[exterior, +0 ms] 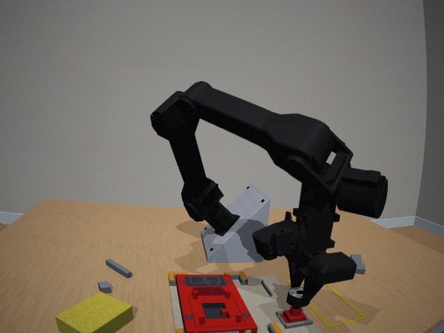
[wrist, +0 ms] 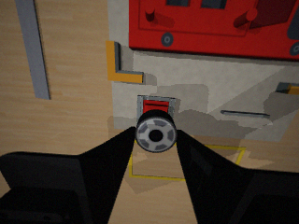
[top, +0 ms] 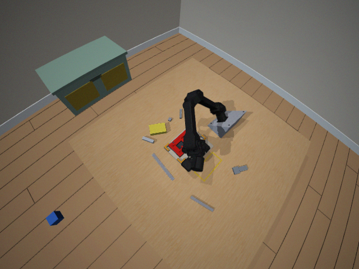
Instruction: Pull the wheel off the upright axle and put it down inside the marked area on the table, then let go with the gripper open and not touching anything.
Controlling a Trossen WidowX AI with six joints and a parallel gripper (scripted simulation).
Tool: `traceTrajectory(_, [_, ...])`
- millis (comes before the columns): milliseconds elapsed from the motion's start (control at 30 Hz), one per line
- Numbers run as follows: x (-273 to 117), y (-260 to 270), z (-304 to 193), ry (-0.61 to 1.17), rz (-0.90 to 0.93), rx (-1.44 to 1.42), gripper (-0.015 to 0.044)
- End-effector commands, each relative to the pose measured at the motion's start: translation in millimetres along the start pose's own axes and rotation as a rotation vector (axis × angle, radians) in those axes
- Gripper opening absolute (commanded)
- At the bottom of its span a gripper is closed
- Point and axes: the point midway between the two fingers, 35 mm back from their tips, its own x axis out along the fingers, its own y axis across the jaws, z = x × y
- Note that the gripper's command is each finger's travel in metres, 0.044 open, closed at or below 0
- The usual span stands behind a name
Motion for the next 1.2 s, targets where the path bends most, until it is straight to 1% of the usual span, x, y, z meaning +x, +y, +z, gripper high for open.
traceTrajectory(0, [-5, 2, -1, 0.004, 0.008, 0.004, 0.0000])
traceTrajectory(1167, [-17, 1, -1, 0.003, 0.008, 0.002, 0.0000])
